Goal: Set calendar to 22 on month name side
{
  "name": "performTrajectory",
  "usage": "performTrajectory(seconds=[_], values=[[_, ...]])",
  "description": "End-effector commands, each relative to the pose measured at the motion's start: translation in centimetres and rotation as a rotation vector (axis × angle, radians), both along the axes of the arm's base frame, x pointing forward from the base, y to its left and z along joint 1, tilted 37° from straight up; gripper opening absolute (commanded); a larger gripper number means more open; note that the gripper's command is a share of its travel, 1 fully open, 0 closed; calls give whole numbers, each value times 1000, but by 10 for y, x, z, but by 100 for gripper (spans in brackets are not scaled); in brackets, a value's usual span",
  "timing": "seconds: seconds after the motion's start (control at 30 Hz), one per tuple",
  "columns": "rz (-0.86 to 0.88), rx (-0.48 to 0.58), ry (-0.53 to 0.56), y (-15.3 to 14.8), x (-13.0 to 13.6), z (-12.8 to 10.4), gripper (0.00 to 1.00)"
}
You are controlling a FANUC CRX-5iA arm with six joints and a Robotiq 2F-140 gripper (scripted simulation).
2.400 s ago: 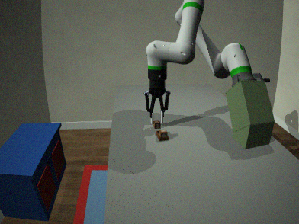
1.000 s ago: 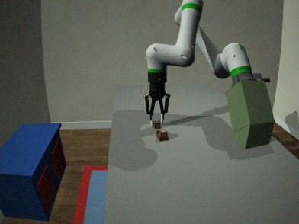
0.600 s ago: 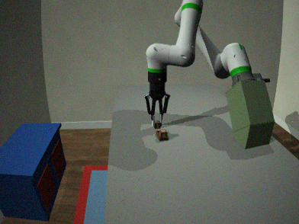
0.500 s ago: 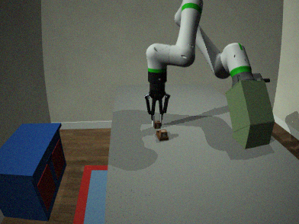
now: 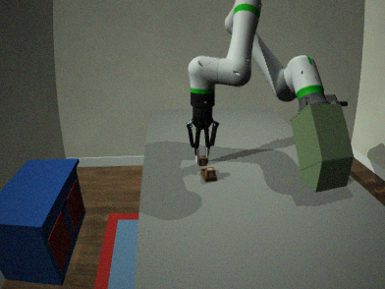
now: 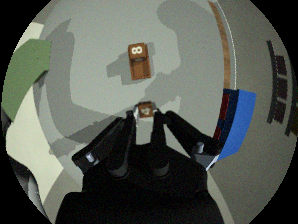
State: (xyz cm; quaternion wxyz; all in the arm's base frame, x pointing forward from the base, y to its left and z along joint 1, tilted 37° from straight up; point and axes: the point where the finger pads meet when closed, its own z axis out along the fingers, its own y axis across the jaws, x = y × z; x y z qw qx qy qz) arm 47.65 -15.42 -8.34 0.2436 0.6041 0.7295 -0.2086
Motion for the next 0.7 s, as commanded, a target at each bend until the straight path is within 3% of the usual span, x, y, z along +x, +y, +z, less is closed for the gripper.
performTrajectory(seconds=[0.0,0.47,0.67], values=[[0,0,0,0,0,0,17],[0,0,0,1,0,1,17],[0,0,0,15,-2,19,17]])
